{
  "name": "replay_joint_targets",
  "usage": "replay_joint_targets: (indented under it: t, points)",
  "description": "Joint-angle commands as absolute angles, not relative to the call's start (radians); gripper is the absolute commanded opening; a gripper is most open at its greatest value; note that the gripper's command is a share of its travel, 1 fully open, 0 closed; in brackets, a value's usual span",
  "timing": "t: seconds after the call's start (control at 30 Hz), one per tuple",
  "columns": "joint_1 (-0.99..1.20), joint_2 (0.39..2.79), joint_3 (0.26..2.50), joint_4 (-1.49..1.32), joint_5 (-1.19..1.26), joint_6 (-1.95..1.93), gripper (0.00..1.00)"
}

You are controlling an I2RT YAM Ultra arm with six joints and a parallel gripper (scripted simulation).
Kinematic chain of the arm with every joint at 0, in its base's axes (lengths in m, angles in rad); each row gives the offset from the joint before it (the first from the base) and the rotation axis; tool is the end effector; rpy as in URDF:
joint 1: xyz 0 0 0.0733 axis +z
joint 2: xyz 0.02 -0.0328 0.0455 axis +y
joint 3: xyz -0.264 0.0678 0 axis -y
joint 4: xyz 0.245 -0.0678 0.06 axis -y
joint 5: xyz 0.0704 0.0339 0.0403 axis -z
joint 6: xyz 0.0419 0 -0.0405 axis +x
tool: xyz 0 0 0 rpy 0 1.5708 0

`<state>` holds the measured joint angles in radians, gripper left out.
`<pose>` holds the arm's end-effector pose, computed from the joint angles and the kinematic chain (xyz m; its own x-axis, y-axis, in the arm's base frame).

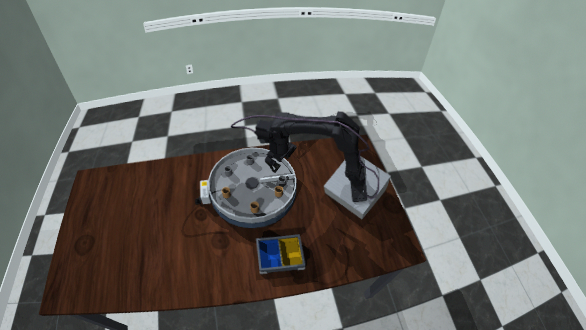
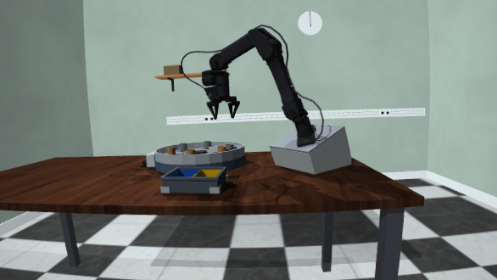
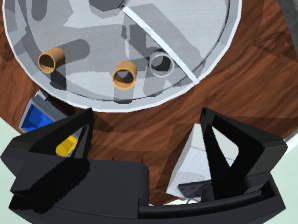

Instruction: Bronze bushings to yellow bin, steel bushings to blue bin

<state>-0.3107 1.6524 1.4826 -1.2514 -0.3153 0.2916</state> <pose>0.2989 -0.0812 0.2906 -0.8308 0.5538 -0.0546 0.5069 0.7936 0.3365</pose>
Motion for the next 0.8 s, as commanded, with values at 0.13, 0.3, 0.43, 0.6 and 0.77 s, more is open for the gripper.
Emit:
replay_joint_targets:
  t: [0.13, 0.3, 0.43, 0.6, 0.77]
  points:
    - [-0.325, 1.625, 1.484, -1.269, -0.315, 0.298, 1.00]
    - [-0.325, 1.625, 1.484, -1.267, -0.315, 0.298, 0.11]
    - [-0.325, 1.625, 1.484, -1.267, -0.315, 0.298, 0.11]
    - [-0.325, 1.625, 1.484, -1.267, -0.315, 0.298, 0.11]
    - [-0.325, 1.625, 1.484, -1.267, -0.315, 0.298, 0.11]
